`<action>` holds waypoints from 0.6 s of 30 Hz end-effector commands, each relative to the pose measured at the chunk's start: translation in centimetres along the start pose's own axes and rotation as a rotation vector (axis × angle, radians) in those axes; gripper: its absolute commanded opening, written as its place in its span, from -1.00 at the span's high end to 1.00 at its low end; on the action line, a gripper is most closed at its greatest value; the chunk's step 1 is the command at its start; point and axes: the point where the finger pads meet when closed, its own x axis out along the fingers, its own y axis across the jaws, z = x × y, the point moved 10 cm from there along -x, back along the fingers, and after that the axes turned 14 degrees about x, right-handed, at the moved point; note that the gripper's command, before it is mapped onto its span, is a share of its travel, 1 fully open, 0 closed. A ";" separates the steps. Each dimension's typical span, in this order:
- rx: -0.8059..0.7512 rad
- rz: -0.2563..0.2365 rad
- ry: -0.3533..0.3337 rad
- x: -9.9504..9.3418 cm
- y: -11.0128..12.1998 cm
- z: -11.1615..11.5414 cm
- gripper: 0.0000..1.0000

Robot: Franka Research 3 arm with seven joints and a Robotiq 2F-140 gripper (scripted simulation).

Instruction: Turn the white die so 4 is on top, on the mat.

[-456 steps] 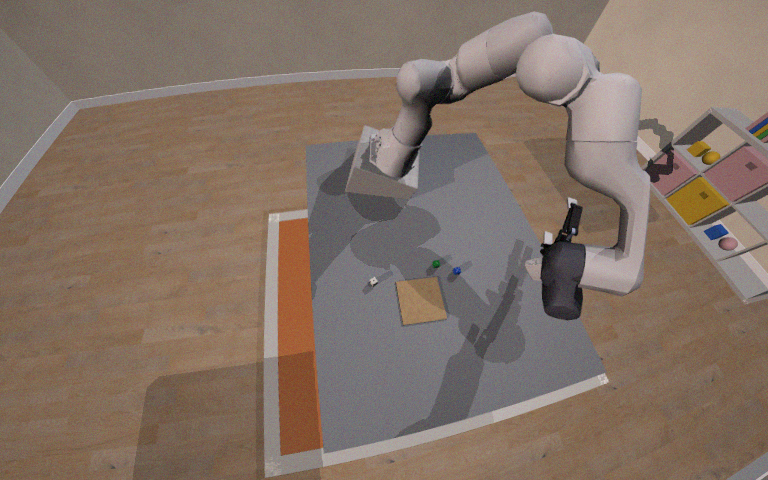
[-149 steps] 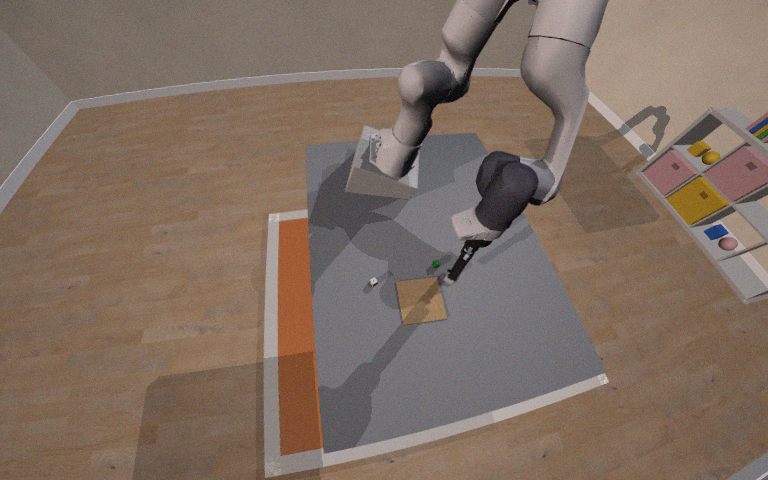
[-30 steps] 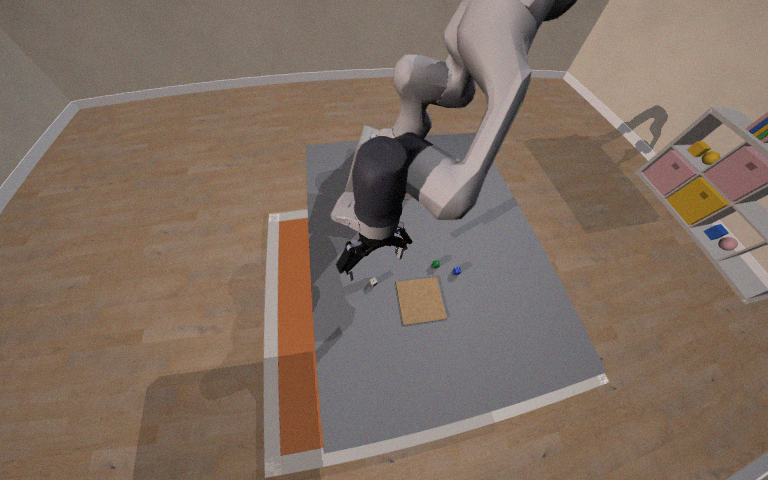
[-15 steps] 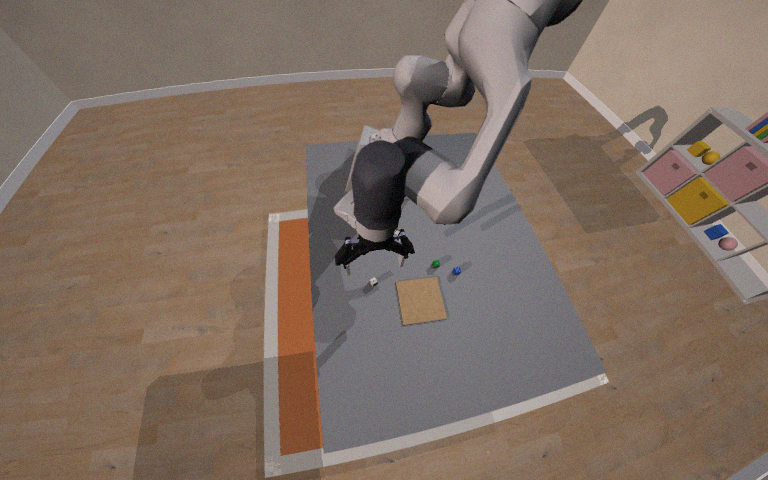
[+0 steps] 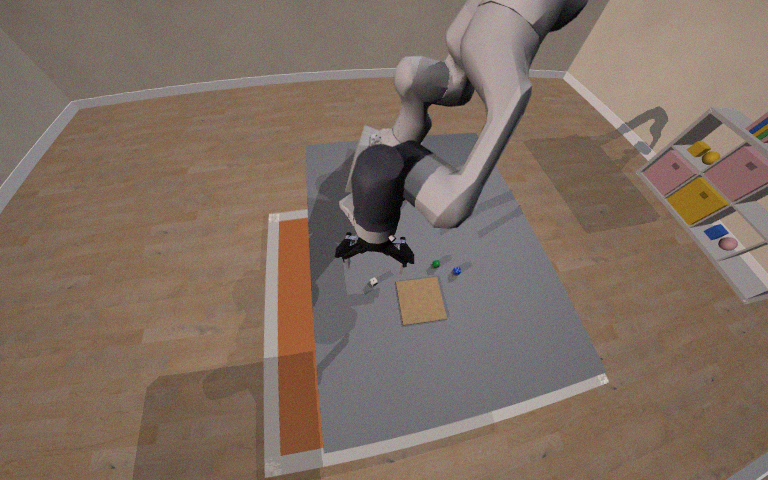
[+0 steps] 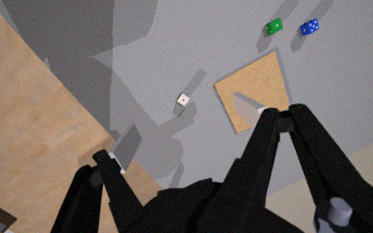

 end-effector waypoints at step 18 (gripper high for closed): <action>0.473 0.001 -0.005 0.9 -0.2 0.2 -1.00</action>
